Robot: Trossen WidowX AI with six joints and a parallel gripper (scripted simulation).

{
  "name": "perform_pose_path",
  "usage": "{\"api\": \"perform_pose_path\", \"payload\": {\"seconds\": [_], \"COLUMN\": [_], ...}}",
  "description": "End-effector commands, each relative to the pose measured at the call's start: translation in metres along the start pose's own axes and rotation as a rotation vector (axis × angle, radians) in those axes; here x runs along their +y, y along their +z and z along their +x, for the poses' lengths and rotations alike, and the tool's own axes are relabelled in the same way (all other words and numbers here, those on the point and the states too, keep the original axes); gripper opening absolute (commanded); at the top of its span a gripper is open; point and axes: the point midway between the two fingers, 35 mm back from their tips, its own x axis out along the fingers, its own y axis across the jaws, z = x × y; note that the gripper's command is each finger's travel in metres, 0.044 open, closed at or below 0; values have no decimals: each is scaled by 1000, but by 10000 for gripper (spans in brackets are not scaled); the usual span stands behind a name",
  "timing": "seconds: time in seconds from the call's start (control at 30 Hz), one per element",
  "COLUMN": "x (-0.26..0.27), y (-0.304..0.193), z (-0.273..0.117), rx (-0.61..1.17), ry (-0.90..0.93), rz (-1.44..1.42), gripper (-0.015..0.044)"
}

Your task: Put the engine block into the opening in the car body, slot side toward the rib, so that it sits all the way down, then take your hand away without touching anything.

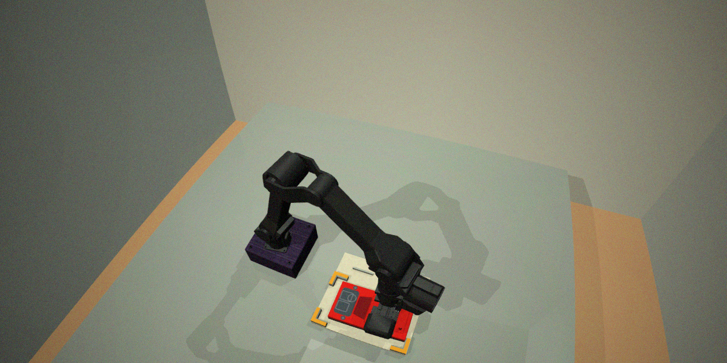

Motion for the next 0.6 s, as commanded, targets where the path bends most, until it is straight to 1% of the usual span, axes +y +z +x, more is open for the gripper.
{"api": "perform_pose_path", "payload": {"seconds": [0.0,0.57], "x": [0,0], "y": [0,0], "z": [2,5], "rx": [1,1], "ry": [3,3], "rz": [-5,-2], "gripper": [160,160]}}
